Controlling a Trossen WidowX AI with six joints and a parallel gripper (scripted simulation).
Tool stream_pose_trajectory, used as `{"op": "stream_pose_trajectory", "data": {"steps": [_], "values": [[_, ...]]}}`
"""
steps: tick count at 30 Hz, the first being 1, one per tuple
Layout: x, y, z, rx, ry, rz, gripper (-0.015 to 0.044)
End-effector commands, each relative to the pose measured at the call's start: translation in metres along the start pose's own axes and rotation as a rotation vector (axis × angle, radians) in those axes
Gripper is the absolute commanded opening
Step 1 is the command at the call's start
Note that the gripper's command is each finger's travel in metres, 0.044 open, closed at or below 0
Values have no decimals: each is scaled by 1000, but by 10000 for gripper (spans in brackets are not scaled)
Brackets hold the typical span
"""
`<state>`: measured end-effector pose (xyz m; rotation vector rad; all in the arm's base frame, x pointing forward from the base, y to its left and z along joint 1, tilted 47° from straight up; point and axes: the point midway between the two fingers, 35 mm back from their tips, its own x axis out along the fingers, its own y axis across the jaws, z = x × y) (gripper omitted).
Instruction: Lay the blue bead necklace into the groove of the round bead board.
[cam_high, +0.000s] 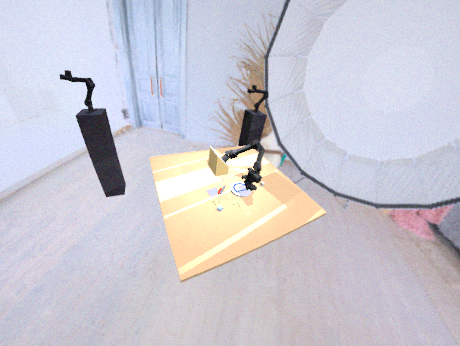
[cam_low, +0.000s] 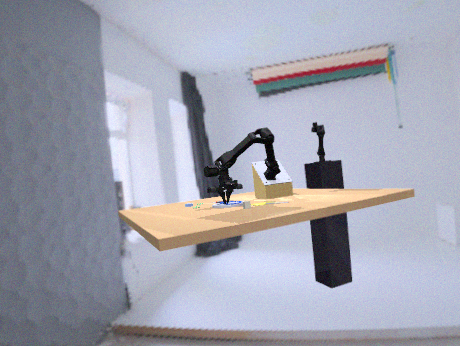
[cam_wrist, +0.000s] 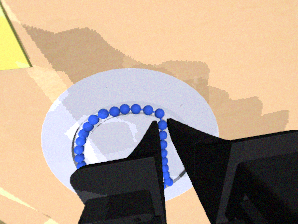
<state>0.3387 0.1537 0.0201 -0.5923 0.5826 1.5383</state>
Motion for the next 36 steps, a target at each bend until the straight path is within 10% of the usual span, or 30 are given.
{"op": "stream_pose_trajectory", "data": {"steps": [1, 36], "values": [[0, 0, 0, -1, 0, 0, 0], [-2, -10, 5, 0, 0, -2, 26]]}}
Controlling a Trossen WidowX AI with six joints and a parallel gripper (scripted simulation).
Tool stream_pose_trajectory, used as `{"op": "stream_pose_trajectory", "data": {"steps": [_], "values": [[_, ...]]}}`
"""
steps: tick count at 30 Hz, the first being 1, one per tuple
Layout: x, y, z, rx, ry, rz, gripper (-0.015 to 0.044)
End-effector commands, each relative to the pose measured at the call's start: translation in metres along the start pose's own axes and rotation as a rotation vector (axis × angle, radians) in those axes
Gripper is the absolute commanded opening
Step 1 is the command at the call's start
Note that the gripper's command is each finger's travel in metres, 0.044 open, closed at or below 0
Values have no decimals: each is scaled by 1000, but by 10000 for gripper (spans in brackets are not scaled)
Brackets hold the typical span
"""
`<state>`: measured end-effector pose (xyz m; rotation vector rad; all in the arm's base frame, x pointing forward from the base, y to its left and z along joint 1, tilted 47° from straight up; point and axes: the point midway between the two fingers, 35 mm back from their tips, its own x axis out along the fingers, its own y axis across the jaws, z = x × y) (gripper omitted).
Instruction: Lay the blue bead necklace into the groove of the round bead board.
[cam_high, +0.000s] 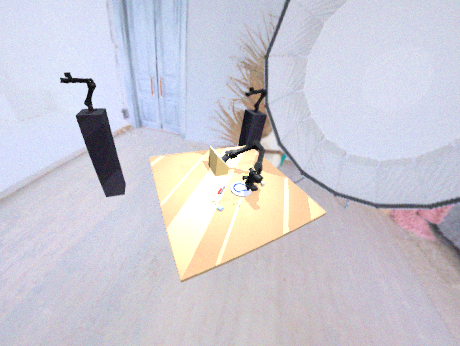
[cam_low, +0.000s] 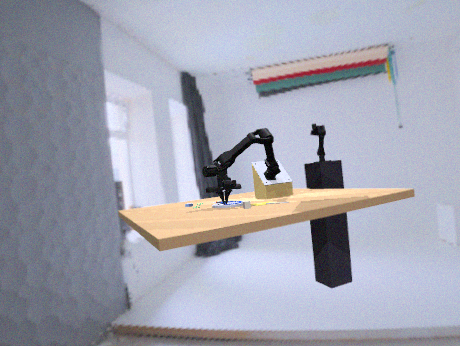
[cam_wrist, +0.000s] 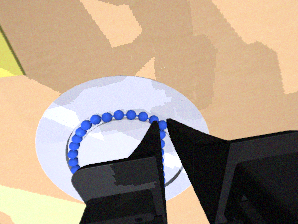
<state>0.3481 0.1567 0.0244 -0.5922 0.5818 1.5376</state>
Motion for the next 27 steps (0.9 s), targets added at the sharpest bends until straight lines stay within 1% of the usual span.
{"op": "stream_pose_trajectory", "data": {"steps": [1, 16, 27], "values": [[-1, 0, 0, 0, 0, -1, 53], [-2, 0, 0, 4, 1, 1, 440], [-5, 0, 0, 4, 3, 1, 440]]}}
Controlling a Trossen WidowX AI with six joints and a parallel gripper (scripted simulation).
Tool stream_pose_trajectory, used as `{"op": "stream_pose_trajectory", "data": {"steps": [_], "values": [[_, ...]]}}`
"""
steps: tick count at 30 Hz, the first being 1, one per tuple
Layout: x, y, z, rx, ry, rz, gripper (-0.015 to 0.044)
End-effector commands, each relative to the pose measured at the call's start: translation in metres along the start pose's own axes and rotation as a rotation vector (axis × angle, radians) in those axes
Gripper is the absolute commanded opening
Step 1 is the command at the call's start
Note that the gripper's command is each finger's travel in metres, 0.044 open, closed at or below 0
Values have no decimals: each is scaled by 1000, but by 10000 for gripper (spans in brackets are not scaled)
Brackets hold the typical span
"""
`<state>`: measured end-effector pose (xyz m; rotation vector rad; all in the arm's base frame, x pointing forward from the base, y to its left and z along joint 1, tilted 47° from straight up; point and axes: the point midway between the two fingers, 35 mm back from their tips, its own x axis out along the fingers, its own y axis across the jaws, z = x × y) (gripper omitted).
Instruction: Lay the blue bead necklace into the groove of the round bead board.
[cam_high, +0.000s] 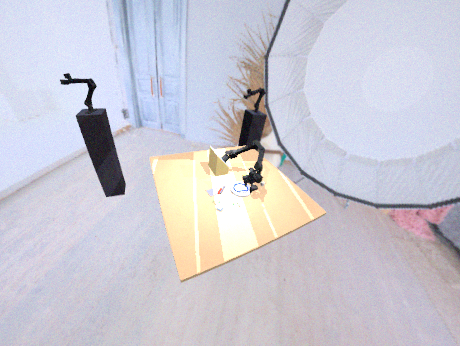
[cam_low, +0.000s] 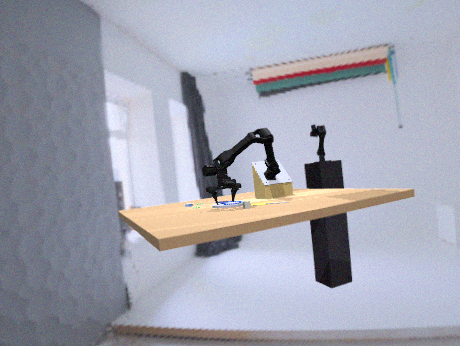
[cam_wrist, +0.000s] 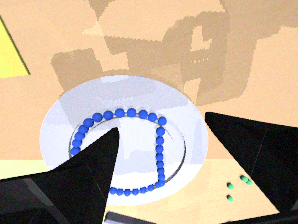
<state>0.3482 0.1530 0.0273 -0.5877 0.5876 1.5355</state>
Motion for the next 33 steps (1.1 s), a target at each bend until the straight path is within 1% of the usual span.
{"op": "stream_pose_trajectory", "data": {"steps": [1, 9, 12, 21, 23, 26, 32, 33], "values": [[0, 0, 0, -3, 2, 1, 440], [0, 0, 0, -3, 2, 1, 440], [-4, 0, -12, 32, 6, 0, 361], [-27, 6, -80, 243, 12, -1, 125], [-32, 8, -92, 285, 9, -1, 120], [-33, 10, -97, 300, 8, -1, 120], [-17, 10, -96, 300, 7, 0, 120], [-27, 7, -96, 292, 8, -11, 120]]}}
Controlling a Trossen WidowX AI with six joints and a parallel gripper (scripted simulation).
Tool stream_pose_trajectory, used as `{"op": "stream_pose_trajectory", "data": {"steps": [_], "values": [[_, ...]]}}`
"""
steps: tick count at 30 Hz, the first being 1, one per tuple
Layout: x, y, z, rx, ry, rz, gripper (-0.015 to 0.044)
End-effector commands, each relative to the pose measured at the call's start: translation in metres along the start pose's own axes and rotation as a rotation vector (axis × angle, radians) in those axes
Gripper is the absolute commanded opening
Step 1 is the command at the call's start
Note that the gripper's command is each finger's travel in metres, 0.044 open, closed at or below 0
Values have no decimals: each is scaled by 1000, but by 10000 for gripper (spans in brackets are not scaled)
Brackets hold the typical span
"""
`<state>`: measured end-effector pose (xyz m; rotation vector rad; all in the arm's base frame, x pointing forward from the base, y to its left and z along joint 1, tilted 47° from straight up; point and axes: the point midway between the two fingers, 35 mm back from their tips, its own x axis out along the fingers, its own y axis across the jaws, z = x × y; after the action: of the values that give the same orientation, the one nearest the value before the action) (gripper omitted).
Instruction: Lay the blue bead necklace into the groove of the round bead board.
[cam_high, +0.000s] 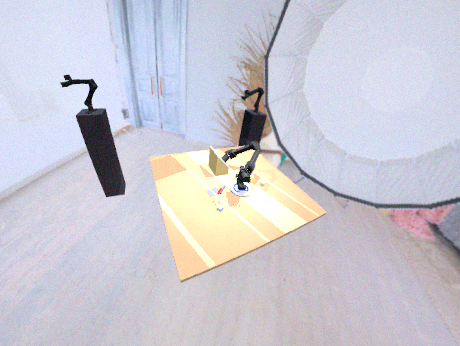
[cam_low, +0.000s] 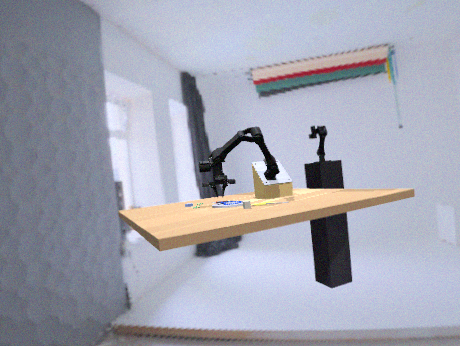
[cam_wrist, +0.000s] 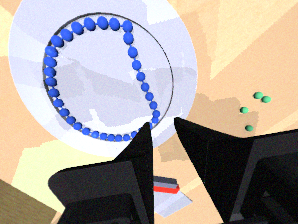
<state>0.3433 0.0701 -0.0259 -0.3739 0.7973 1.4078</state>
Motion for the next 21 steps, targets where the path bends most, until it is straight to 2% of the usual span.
{"op": "stream_pose_trajectory", "data": {"steps": [1, 21], "values": [[-2, 0, 0, 2, -1, -3, 120], [28, 2, -1, 8, -2, 7, 120]]}}
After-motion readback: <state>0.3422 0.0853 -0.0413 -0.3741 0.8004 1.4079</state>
